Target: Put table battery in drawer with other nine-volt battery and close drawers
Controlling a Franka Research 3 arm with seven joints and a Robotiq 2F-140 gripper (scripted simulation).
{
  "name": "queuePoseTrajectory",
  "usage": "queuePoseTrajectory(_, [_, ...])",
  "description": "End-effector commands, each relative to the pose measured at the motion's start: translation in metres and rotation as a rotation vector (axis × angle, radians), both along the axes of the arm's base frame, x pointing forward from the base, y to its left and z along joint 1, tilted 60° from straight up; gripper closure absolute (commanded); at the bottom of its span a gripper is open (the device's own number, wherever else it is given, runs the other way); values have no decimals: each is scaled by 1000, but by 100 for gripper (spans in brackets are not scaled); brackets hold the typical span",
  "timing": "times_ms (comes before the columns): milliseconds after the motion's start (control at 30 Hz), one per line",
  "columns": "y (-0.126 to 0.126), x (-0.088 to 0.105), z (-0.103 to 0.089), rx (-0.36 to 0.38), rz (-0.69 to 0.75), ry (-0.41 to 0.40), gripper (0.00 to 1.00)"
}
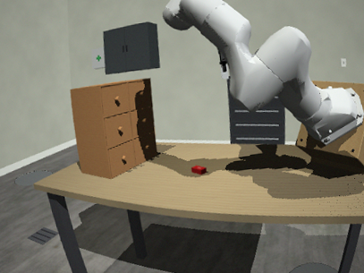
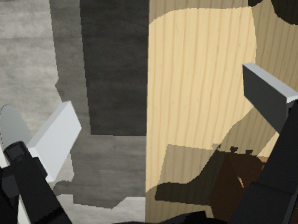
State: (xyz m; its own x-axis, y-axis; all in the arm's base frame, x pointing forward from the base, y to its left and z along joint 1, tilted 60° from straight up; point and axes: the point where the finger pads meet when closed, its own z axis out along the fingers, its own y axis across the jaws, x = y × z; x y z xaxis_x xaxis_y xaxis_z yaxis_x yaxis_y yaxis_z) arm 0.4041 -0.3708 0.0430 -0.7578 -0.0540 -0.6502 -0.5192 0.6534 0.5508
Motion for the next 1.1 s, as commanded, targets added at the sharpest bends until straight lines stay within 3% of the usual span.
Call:
queuePoseTrajectory(0, [0, 0, 2, 0, -1, 1, 0])
queuePoseTrajectory(100, [2, -5, 25, 7, -10, 14, 0])
queuePoseTrajectory(200, [11, -19, 78, 24, -32, 45, 0])
queuePoseTrajectory(233, [11, -19, 78, 24, -32, 45, 0])
queuePoseTrajectory(267, [17, -25, 101, 32, -42, 58, 0])
queuePoseTrajectory(300, [17, -25, 101, 32, -42, 58, 0])
queuePoseTrajectory(333, [24, -33, 125, 41, -53, 72, 0])
queuePoseTrajectory(367, [24, -33, 125, 41, -53, 72, 0])
queuePoseTrajectory(400, [33, -41, 149, 50, -65, 87, 0])
queuePoseTrajectory(500, [33, -41, 149, 50, -65, 87, 0])
queuePoseTrajectory(567, [54, -58, 195, 69, -89, 115, 0])
queuePoseTrajectory(600, [54, -58, 195, 69, -89, 115, 0])
queuePoseTrajectory(633, [65, -67, 215, 78, -100, 128, 0])
queuePoseTrajectory(667, [65, -67, 215, 78, -100, 128, 0])
queuePoseTrajectory(700, [76, -75, 233, 87, -110, 139, 0])
queuePoseTrajectory(733, [76, -75, 233, 87, -110, 139, 0])
queuePoseTrajectory(767, [87, -82, 248, 94, -118, 149, 0])
queuePoseTrajectory(800, [87, -82, 248, 94, -118, 149, 0])
queuePoseTrajectory(900, [111, -97, 277, 111, -135, 168, 0])
queuePoseTrajectory(1067, [118, -101, 285, 116, -140, 174, 0])
